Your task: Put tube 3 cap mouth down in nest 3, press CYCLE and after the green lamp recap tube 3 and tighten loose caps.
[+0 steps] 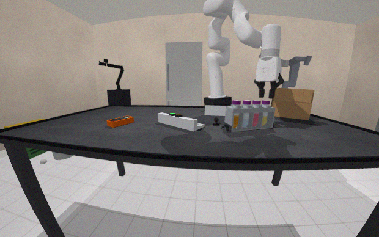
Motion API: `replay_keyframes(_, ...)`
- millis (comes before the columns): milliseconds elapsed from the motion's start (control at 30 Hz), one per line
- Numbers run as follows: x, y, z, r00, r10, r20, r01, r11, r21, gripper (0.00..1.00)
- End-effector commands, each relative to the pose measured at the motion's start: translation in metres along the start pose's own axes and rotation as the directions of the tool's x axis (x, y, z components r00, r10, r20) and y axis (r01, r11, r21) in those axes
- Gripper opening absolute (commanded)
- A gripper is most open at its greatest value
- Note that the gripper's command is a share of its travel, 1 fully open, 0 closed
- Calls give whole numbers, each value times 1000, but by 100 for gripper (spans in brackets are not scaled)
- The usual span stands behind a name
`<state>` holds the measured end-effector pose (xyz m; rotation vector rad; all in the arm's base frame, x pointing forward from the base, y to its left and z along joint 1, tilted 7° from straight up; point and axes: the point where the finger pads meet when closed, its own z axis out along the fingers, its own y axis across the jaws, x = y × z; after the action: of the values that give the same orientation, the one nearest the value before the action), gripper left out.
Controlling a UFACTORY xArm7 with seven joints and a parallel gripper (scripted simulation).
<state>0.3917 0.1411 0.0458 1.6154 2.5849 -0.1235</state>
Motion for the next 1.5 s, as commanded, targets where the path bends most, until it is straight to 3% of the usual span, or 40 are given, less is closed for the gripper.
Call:
replay_keyframes(0,0,2,9,1000,0,0,0,1000,-5,46)
replay_keyframes(1133,0,2,24,1000,0,0,0,1000,-5,46)
replay_keyframes(1167,0,2,24,1000,0,0,0,1000,-5,0)
replay_keyframes(1467,0,2,24,1000,0,0,0,1000,-5,0)
